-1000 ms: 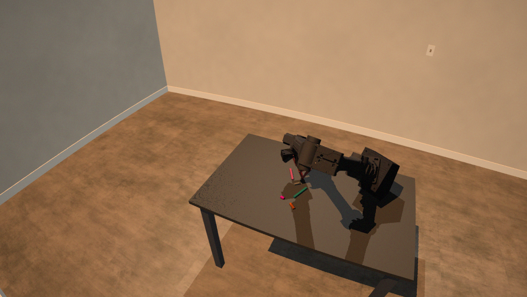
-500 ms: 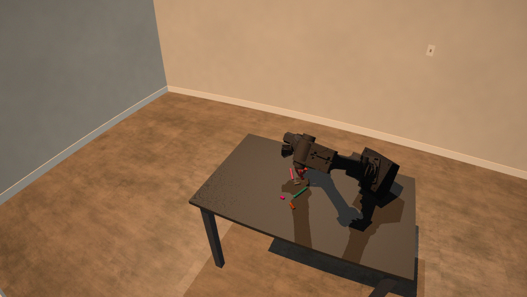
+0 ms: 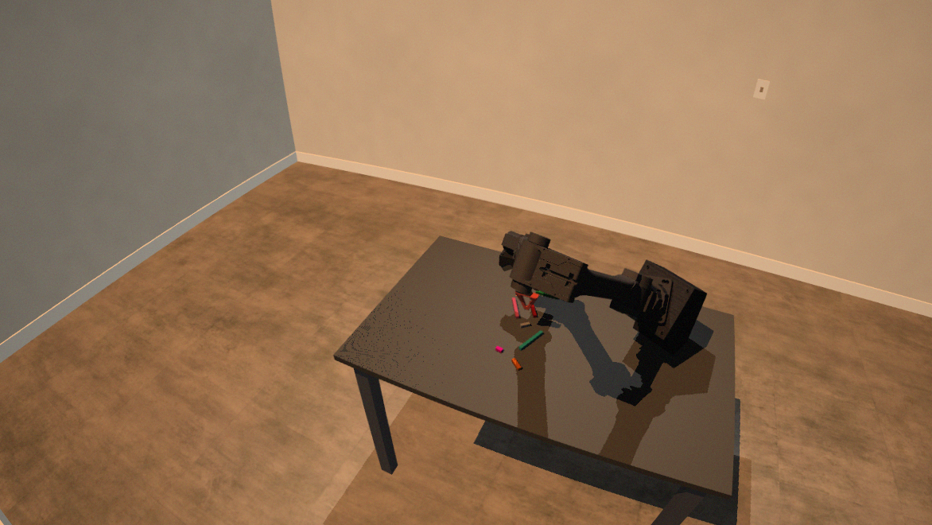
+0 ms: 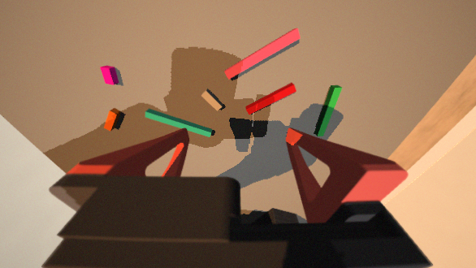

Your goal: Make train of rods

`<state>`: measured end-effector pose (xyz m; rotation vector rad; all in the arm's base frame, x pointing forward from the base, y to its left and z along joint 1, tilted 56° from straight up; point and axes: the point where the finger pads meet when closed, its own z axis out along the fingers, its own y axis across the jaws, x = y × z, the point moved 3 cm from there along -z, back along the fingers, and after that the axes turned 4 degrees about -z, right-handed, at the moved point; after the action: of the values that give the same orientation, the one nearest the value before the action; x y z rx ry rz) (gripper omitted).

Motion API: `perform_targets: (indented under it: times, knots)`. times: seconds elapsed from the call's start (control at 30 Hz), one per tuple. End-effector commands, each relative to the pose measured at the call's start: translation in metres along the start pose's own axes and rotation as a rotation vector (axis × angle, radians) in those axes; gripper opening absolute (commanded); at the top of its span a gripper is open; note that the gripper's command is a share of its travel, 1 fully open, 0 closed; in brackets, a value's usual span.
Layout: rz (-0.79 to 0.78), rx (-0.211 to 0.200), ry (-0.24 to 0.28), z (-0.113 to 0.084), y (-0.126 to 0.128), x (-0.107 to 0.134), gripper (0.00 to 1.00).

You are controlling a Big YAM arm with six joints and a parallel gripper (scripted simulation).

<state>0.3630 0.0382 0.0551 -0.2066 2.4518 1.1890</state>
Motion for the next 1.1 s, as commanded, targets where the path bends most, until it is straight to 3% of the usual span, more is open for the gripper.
perform_targets:
  times: [0.0, 0.03, 0.2, 0.23, 0.37, 0.4, 0.57, 0.6, 0.7, 0.73, 0.83, 0.87, 1.07]
  knots:
    - [0.072, 0.02, -0.04, -0.007, -0.009, -0.015, 1.0]
    - [0.168, 0.017, -0.04, -0.006, -0.013, -0.015, 1.0]
    - [0.159, 0.016, -0.04, -0.006, -0.007, -0.012, 1.0]
    - [0.267, 0.016, -0.045, -0.006, -0.019, -0.015, 1.0]
    - [0.269, 0.008, -0.019, 0.002, -0.013, -0.006, 1.0]
    - [0.362, 0.014, -0.045, -0.005, -0.023, -0.015, 1.0]
    - [0.363, 0.01, -0.028, 0.001, -0.019, -0.008, 1.0]
    - [0.455, 0.012, -0.046, -0.004, -0.027, -0.014, 1.0]
    - [0.454, 0.009, -0.031, 0.001, -0.024, -0.01, 1.0]
    - [0.544, 0.01, -0.047, -0.003, -0.031, -0.014, 1.0]
    - [0.544, 0.009, -0.033, 0.002, -0.028, -0.009, 1.0]
    - [0.628, 0.009, -0.047, -0.002, -0.035, -0.013, 1.0]
    - [0.704, 0.007, -0.044, 0.001, -0.038, -0.012, 1.0]
